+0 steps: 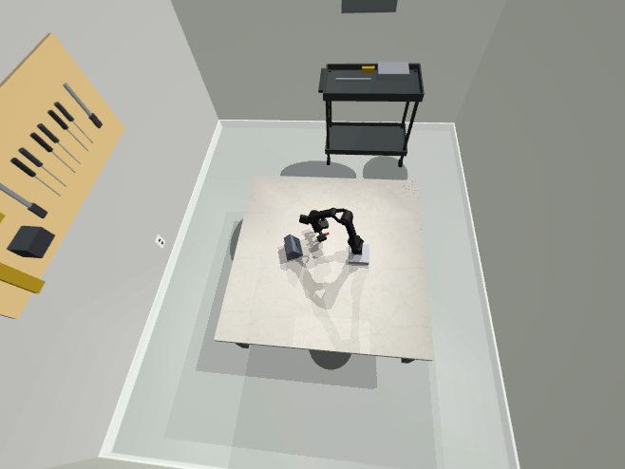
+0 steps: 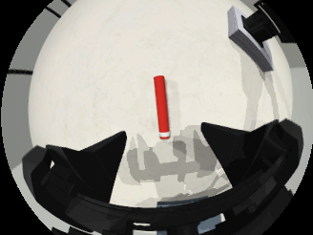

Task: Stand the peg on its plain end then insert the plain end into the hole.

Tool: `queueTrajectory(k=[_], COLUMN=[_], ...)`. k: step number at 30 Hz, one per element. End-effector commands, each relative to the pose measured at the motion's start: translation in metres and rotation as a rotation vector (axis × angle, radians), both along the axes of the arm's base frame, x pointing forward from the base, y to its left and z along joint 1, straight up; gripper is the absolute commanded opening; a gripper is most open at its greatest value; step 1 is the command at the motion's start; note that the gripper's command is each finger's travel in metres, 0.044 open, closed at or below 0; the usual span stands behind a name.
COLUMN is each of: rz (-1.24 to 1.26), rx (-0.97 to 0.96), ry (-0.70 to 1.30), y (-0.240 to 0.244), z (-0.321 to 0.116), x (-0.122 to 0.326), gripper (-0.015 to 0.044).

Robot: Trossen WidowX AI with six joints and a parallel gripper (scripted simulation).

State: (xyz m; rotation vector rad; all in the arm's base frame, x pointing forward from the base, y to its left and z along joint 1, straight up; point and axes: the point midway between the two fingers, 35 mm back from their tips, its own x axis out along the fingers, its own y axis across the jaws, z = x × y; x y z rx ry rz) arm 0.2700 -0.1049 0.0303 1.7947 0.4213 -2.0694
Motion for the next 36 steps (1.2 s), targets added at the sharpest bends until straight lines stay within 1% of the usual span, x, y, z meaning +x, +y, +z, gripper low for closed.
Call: queueTrajectory(k=[1,11,23,24,32,36], rz=[-0.004,-0.004,-0.004,-0.004,-0.004,-0.004], rx=[-0.005,-0.005,-0.005,-0.005,-0.005,-0.005], ry=[0.004,0.005,0.005,0.005,0.005,0.005], y=[-0.001,0.000,0.000,0.000,0.000,0.000], z=[-0.007,-0.020,-0.020,-0.020,-0.020,-0.020], x=[-0.001,-0.002,-0.002,-0.002,-0.002,-0.002], gripper=[0.0440,0.0440,0.0125,0.0110,0.0110,0.0083])
